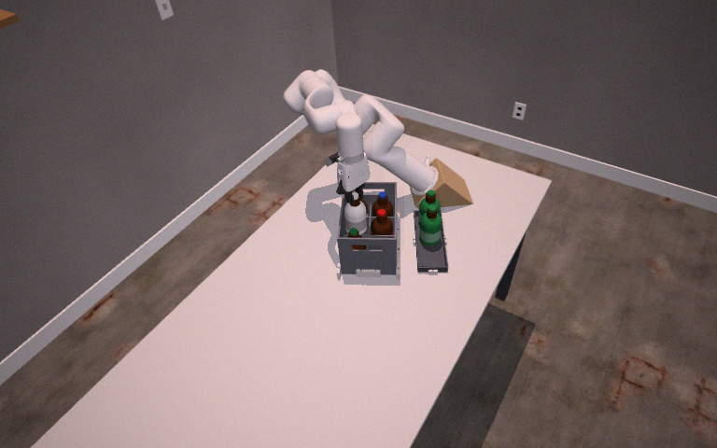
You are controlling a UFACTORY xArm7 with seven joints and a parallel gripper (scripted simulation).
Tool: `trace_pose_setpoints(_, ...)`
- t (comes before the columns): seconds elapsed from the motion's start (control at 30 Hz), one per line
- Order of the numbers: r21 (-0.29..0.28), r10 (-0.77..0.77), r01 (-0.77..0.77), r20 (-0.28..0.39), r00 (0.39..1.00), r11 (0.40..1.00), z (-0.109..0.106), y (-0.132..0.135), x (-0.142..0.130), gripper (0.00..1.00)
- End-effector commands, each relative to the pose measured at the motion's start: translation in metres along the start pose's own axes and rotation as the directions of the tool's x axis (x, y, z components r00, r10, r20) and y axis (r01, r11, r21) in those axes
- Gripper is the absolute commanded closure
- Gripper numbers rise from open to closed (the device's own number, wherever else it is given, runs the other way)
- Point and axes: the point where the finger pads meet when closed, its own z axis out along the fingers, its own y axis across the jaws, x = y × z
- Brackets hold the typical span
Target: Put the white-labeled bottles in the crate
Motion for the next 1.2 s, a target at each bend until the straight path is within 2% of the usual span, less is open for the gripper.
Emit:
trace_pose_setpoints(0.0,0.002,0.001,-0.001,0.003,1.0,1.0,0.004,-0.001,0.0,1.0)
trace_pose_setpoints(0.57,0.002,0.001,-0.001,0.002,1.0,1.0,0.017,-0.001,0.0,1.0)
trace_pose_setpoints(1.17,0.002,0.001,-0.001,0.003,1.0,1.0,0.019,-0.001,0.0,1.0)
